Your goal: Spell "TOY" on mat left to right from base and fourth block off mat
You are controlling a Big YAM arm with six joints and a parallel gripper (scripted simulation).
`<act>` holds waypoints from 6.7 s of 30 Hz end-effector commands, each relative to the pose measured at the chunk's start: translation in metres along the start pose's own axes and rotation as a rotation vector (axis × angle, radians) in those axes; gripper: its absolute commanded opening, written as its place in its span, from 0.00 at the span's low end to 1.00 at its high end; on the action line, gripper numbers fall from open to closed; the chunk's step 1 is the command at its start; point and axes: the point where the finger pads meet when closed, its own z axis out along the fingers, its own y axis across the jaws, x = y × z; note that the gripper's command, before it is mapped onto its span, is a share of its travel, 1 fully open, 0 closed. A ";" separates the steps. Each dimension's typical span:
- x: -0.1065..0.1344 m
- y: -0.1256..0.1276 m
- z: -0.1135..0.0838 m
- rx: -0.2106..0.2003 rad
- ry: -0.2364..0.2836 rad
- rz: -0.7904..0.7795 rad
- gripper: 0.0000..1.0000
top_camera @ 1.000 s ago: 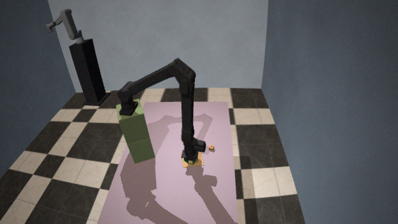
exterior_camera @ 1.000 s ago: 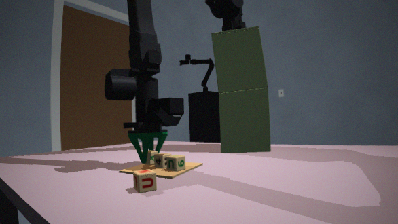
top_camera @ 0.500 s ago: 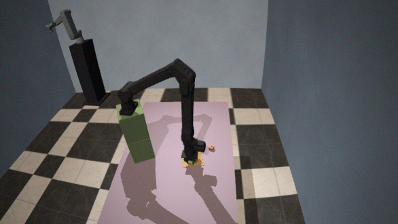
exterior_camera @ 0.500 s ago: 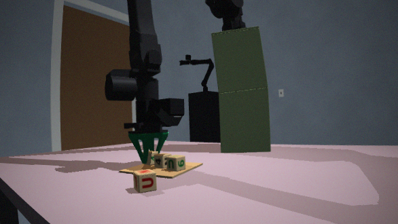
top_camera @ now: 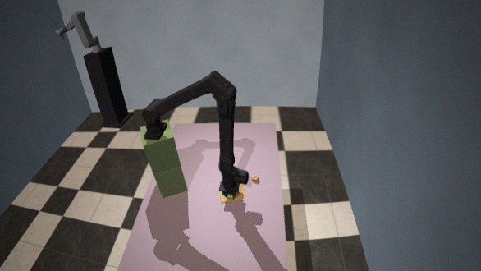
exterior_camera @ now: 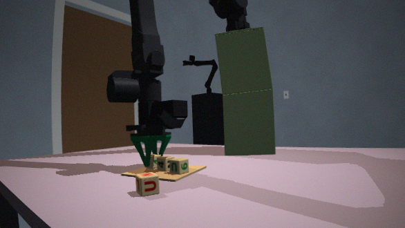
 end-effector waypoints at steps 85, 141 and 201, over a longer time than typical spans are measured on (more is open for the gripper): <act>-0.003 -0.006 -0.048 0.009 -0.003 -0.001 0.58; -0.004 -0.001 -0.093 -0.001 -0.004 -0.002 1.00; -0.003 -0.004 -0.184 0.006 -0.002 -0.002 1.00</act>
